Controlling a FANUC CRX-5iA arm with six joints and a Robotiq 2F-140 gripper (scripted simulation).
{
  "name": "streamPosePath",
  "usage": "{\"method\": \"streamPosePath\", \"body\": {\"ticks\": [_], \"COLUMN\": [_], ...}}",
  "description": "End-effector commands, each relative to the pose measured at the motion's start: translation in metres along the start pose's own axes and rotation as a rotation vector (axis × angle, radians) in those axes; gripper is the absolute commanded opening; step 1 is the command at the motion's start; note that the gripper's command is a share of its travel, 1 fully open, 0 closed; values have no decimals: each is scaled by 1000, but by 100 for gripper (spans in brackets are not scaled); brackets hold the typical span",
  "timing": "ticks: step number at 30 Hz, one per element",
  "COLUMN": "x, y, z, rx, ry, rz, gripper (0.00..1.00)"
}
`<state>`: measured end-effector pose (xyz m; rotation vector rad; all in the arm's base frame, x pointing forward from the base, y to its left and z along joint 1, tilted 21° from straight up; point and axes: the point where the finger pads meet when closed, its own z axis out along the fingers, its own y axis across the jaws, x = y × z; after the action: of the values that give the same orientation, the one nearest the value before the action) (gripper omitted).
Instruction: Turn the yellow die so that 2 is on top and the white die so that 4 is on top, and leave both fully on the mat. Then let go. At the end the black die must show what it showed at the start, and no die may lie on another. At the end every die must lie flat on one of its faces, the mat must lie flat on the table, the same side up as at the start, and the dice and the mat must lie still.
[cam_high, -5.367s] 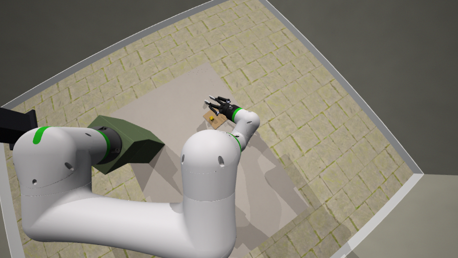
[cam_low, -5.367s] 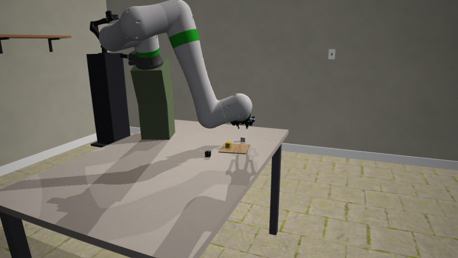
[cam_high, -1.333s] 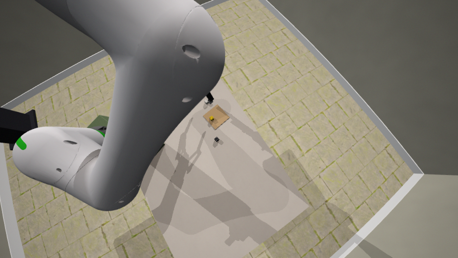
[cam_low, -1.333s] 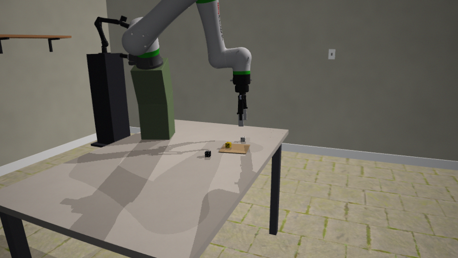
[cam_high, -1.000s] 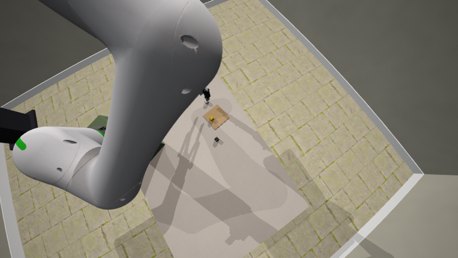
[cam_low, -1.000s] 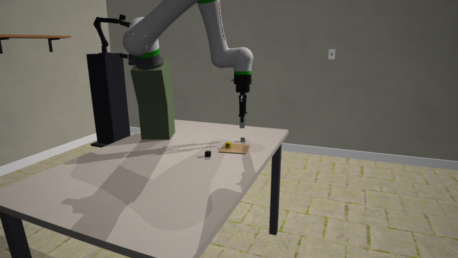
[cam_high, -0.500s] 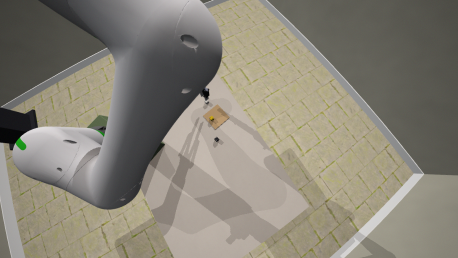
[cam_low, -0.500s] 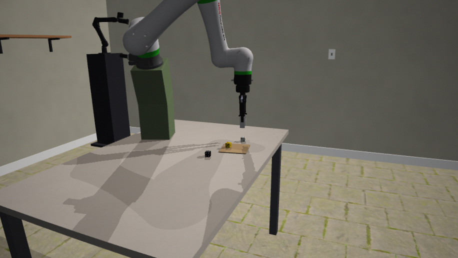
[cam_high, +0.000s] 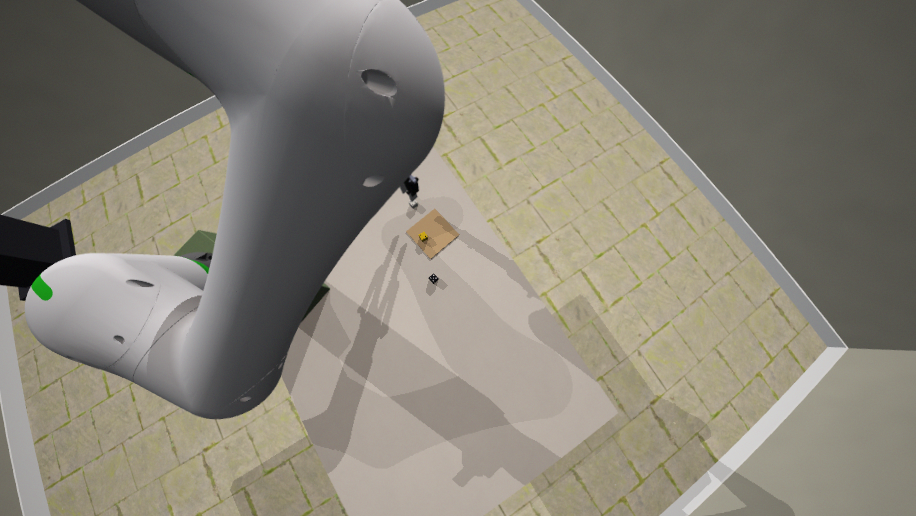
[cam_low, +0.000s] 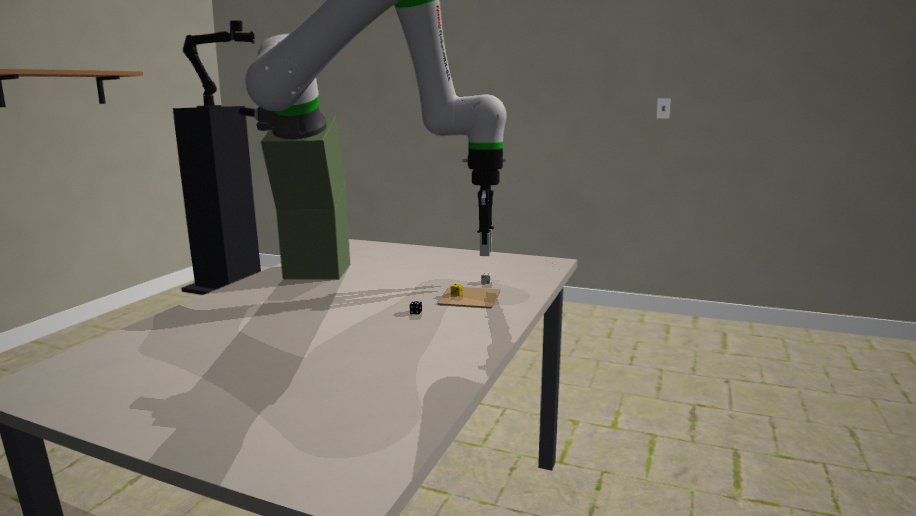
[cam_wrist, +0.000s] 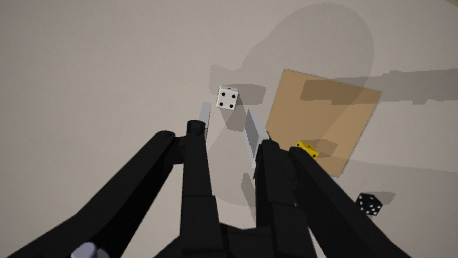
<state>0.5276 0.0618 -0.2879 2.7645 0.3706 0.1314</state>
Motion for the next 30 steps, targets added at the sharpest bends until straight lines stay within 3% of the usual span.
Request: {"method": "streamPosePath", "body": {"ticks": [1,30], "x": [0,1], "y": [0,0], "z": [0,29], "rx": [0,0], "ry": [0,-1], "rz": [0,0], "gripper": [25,25]}}
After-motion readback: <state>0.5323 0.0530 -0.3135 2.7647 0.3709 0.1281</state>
